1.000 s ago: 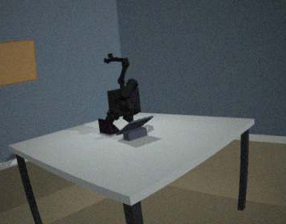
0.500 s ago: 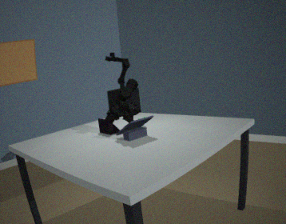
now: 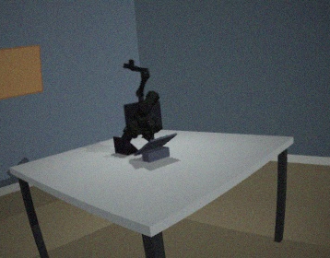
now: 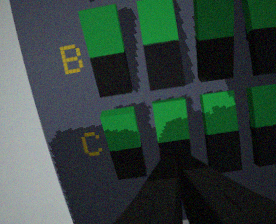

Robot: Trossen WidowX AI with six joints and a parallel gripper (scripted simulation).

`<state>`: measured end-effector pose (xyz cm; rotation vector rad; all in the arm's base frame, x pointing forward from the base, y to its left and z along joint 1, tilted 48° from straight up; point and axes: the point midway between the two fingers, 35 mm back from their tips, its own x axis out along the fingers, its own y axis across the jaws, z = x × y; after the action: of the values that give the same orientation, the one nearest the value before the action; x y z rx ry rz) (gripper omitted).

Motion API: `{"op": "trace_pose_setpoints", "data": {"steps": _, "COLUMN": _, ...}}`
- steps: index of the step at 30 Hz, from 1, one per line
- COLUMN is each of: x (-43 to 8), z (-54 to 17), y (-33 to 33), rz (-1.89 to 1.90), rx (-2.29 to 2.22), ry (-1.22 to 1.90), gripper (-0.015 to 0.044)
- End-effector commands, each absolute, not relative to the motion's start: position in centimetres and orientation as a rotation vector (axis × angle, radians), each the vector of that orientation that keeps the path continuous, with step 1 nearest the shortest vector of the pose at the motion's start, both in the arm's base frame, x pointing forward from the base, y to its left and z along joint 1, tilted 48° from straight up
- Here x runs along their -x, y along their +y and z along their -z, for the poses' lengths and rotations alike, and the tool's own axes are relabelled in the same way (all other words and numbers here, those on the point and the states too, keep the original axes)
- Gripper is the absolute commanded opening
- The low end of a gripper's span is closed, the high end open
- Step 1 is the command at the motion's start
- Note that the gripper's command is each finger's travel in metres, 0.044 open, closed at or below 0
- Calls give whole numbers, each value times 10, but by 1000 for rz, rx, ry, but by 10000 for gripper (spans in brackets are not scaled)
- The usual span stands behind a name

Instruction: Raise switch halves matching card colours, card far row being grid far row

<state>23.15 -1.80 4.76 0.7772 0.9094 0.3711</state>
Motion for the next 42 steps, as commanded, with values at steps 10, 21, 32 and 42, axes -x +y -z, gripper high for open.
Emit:
{"op": "trace_pose_setpoints", "data": {"steps": 10, "x": -232, "z": -47, "y": -18, "rz": -371, "rx": -776, "ry": 910, "gripper": 0}}
{"op": "trace_pose_setpoints", "data": {"steps": 21, "x": -197, "z": -83, "y": -57, "rz": -377, "rx": -775, "ry": 940, "gripper": 0}}
{"op": "trace_pose_setpoints", "data": {"steps": 32, "x": -196, "z": -67, "y": -72, "rz": -376, "rx": -773, "ry": 939, "gripper": 0}}
{"op": "trace_pose_setpoints", "data": {"steps": 42, "x": -215, "z": -47, "y": -50, "rz": -366, "rx": -777, "ry": 913, "gripper": 0}}
